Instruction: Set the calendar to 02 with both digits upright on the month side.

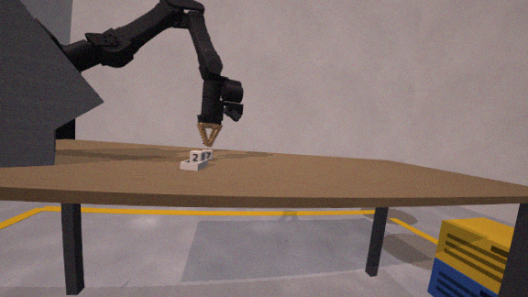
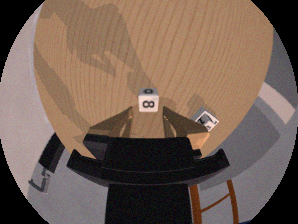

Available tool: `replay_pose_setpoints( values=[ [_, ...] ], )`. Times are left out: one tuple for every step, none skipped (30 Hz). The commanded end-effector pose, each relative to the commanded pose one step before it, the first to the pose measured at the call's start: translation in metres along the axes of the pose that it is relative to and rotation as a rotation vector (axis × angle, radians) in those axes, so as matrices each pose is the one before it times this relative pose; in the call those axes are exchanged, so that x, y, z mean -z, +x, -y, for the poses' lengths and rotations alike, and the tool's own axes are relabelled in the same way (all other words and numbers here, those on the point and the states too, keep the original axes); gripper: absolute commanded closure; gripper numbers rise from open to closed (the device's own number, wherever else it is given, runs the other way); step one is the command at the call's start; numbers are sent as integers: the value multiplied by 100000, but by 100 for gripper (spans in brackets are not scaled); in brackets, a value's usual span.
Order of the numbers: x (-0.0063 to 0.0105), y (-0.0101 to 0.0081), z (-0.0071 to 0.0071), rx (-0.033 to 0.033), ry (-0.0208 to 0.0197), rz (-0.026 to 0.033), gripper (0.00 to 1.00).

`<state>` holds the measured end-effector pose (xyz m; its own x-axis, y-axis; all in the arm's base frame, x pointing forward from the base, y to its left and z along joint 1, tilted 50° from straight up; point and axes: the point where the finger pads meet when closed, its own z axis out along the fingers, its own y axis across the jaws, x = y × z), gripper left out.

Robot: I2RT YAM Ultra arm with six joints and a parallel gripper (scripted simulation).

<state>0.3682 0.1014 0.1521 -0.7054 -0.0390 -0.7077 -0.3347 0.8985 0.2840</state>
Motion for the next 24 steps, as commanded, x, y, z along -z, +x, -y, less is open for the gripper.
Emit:
replay_pose_setpoints(
  values=[
    [10, -368, 78, 231, 406, 1462, 55],
    [-64, 0, 2, -1, 0, 0, 55],
    [-57, 0, 1, -1, 0, 0, 55],
    [-49, 0, 1, -1, 0, 0, 55],
    [-42, 0, 1, 0, 0, 0, 55],
    [-35, 0, 1, 0, 0, 0, 55],
    [-28, 0, 1, 0, 0, 0, 55],
    [-22, 0, 0, 0, 0, 0, 55],
    [-16, 0, 0, 0, 0, 0, 55],
    [0, 0, 0, 0, 0, 0, 55],
    [0, 0, 0, 0, 0, 0, 55],
    [-11, 0, 0, 0, 0, 0, 55],
    [-7, 0, 0, 0, 0, 0, 55],
    [-4, 0, 0, 0, 0, 0, 55],
    [-1, 0, 0, 0, 0, 0, 55],
    [0, 0, 0, 0, 0, 0, 55],
    [0, 0, 0, 0, 0, 0, 55],
    [0, 0, 0, 0, 0, 0, 55],
    [0, 0, 0, 0, 0, 0, 55],
    [0, 0, 0, 0, 0, 0, 55],
    [0, 0, 0, 0, 0, 0, 55],
    [0, 0, 0, 0, 0, 0, 55],
    [0, 0, 0, 0, 0, 0, 55],
    [0, 0, 0, 0, 0, 0, 55]
  ],
)
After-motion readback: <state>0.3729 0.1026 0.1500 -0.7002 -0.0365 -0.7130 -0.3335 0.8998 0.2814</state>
